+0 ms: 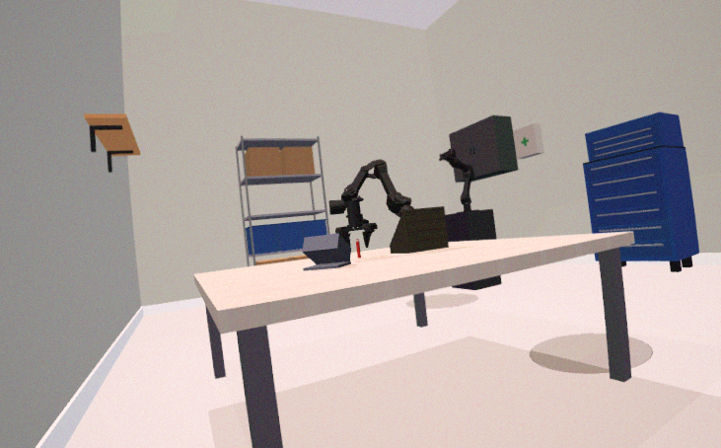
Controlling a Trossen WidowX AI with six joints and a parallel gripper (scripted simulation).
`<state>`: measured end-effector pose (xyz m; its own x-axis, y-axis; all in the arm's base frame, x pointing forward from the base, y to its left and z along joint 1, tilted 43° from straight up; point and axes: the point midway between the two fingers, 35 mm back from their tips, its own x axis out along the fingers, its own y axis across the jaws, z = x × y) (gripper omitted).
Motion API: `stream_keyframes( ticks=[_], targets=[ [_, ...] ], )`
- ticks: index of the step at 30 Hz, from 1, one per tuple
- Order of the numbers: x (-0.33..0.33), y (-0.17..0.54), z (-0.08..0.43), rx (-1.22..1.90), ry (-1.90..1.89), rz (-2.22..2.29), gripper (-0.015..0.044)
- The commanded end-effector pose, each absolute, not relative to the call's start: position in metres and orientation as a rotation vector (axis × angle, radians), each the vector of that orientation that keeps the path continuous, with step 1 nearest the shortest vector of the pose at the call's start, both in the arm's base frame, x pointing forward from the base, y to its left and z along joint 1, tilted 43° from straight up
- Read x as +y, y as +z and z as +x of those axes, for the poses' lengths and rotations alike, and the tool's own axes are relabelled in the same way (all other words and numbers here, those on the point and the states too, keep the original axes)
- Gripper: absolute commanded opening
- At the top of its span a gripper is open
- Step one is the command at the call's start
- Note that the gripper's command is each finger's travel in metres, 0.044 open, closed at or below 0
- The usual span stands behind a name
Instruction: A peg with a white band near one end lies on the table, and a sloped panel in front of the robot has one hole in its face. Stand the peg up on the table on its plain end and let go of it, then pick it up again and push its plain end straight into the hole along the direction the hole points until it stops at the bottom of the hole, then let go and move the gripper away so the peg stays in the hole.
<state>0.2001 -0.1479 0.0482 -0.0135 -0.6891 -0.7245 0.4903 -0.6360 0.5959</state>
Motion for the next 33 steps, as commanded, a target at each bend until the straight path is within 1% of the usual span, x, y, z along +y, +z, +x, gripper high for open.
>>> stream_keyframes(
  ticks=[1,14,21,33],
  targets=[
    [-0.147,0.049,0.2,-0.222,-1.772,1.419,0.0387],
    [-0.147,0.049,0.2,-0.222,-1.772,1.419,0.0046],
    [-0.147,0.049,0.2,-0.222,-1.772,1.419,0.0],
    [-0.126,0.067,0.205,-0.212,-1.774,1.426,0.0]
  ],
)
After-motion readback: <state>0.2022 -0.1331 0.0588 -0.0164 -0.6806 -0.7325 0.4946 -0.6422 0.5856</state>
